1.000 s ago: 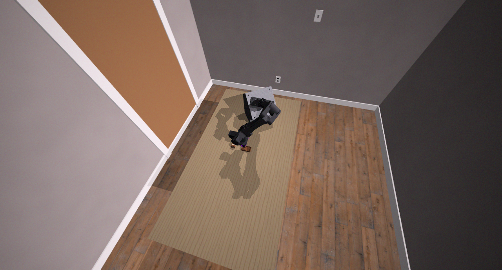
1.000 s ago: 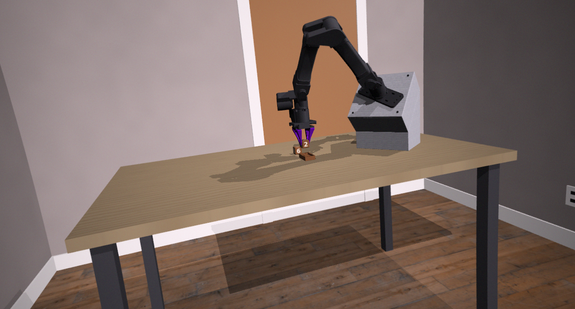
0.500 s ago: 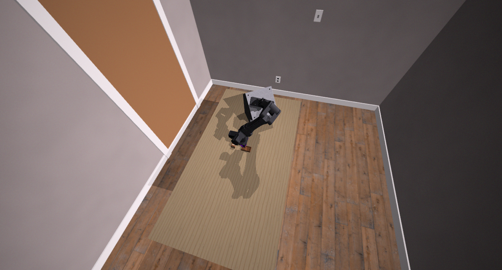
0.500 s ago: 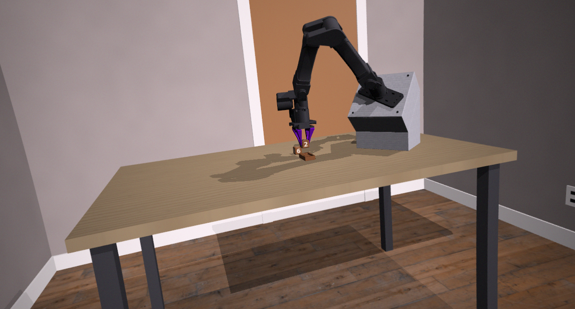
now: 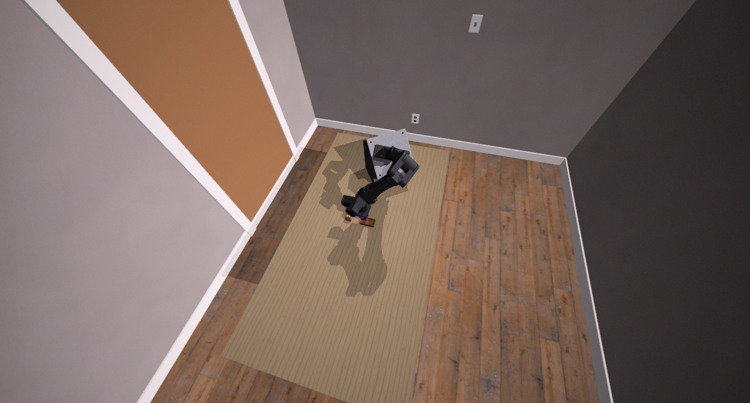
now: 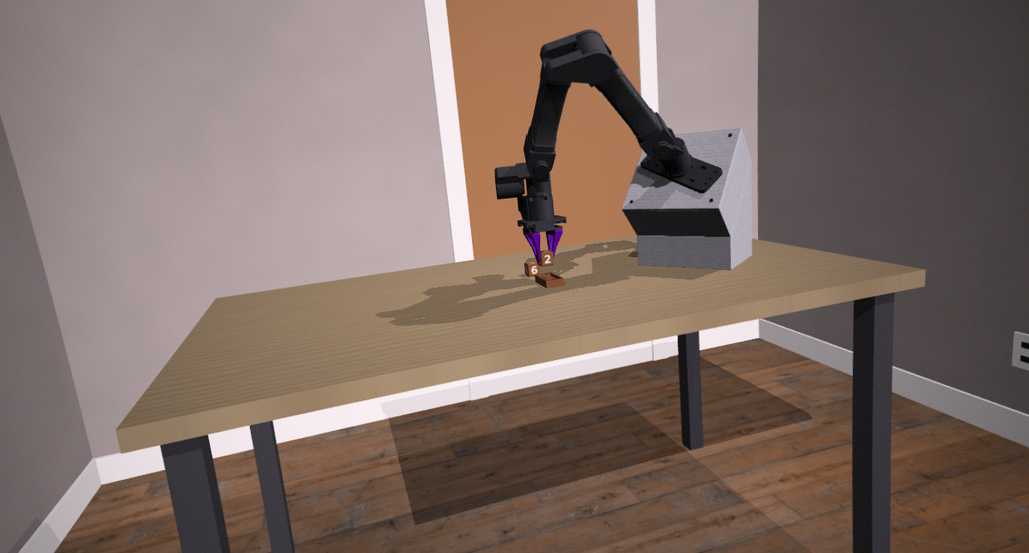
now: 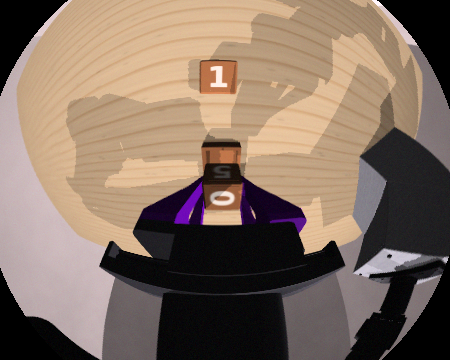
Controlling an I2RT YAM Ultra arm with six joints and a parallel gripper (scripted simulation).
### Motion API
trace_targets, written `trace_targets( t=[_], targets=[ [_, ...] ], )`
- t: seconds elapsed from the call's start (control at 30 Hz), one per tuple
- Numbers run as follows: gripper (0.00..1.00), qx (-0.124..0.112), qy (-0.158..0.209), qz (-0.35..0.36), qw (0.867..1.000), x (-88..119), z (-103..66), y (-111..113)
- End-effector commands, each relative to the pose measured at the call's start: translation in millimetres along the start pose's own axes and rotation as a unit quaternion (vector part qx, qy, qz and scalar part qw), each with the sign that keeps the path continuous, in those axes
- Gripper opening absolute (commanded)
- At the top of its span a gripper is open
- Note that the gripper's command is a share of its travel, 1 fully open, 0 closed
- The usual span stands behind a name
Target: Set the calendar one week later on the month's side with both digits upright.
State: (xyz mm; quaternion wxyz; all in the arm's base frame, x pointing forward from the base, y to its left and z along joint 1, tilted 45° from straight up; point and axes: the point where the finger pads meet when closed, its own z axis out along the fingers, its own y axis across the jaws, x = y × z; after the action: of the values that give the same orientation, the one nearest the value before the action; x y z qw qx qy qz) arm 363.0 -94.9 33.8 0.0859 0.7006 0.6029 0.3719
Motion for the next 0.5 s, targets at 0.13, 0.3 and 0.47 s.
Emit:
trace_targets(
  t=[0.13, 0.3, 0.47],
  targets=[
    [0.27, -0.005, -0.007, 0.0, 1.0, -3, 1.7, 3],
    [0.27, -0.005, -0.007, 0.0, 1.0, -3, 6.2, 3],
    [0.27, -0.005, -0.007, 0.0, 1.0, -3, 9.0, 3]
  ],
)
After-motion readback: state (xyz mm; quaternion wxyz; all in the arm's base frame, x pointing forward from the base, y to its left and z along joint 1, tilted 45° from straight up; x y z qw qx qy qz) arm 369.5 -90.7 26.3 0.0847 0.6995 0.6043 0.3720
